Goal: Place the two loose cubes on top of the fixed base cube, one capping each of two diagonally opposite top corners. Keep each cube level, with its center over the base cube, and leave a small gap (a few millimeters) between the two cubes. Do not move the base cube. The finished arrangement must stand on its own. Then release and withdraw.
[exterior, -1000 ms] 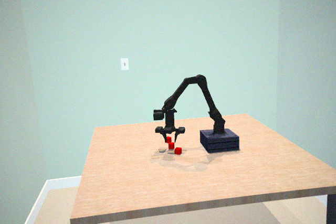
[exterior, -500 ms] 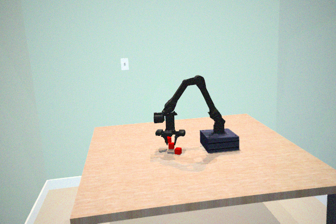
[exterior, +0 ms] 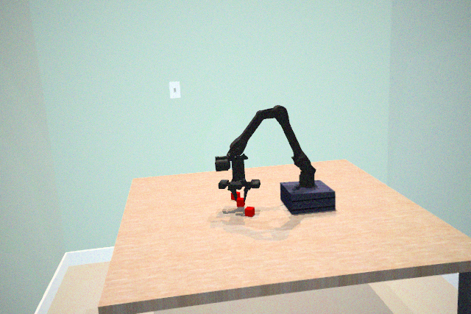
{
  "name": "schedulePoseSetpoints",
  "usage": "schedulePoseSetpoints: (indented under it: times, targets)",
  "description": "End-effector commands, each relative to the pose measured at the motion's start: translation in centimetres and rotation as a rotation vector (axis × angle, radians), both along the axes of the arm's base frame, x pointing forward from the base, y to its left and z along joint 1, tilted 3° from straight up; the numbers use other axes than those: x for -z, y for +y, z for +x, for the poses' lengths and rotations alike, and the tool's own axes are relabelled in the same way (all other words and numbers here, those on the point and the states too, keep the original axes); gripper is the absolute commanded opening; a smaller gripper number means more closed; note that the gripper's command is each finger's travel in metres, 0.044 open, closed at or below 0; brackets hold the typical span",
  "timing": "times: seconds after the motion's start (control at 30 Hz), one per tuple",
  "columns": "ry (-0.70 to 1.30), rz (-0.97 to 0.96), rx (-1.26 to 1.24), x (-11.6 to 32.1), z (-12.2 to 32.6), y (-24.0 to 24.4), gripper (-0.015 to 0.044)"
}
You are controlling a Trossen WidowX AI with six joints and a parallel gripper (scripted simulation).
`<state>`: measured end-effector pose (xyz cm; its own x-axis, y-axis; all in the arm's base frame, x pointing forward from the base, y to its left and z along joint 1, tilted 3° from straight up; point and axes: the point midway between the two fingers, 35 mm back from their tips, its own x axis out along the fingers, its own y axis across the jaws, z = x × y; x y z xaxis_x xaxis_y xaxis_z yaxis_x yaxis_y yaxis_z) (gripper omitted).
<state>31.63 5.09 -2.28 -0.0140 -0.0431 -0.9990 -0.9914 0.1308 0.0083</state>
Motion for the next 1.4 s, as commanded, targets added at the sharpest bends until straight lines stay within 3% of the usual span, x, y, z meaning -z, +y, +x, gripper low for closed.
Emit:
schedulePoseSetpoints:
  times: [0.0,0.97,1.37]
  targets:
    - [-0.02,0.001,-0.001,-1.8,0.6,0.1,0.0105]
    - [-0.021,0.001,0.004,-9.7,0.2,0.4,0.0105]
    - [-0.035,0.002,0.348,-9.0,-0.2,2.0,0.0105]
